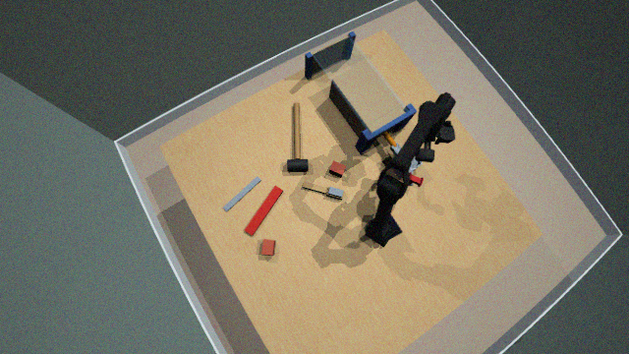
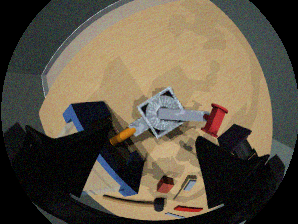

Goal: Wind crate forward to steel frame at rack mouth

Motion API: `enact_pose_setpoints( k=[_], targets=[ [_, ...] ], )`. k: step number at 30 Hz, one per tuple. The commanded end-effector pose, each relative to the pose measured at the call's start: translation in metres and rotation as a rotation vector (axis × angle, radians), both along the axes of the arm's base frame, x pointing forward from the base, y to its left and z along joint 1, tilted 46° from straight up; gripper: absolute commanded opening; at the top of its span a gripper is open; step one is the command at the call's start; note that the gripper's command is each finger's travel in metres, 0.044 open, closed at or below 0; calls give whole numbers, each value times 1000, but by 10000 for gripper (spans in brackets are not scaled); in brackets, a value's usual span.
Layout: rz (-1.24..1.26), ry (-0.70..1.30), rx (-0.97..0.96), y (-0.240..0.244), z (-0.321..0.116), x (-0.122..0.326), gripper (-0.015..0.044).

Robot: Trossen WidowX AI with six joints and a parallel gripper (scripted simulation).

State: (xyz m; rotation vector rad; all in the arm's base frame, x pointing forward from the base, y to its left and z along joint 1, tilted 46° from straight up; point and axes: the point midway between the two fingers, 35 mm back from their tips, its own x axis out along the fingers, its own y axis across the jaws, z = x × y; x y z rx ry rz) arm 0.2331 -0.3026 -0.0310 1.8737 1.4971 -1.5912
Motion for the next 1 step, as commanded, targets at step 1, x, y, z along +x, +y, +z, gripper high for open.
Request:
enact_pose_setpoints(
  k=[1],
  targets=[
    [-6, 2, 3, 0, 0, 0, 440]
  ],
)
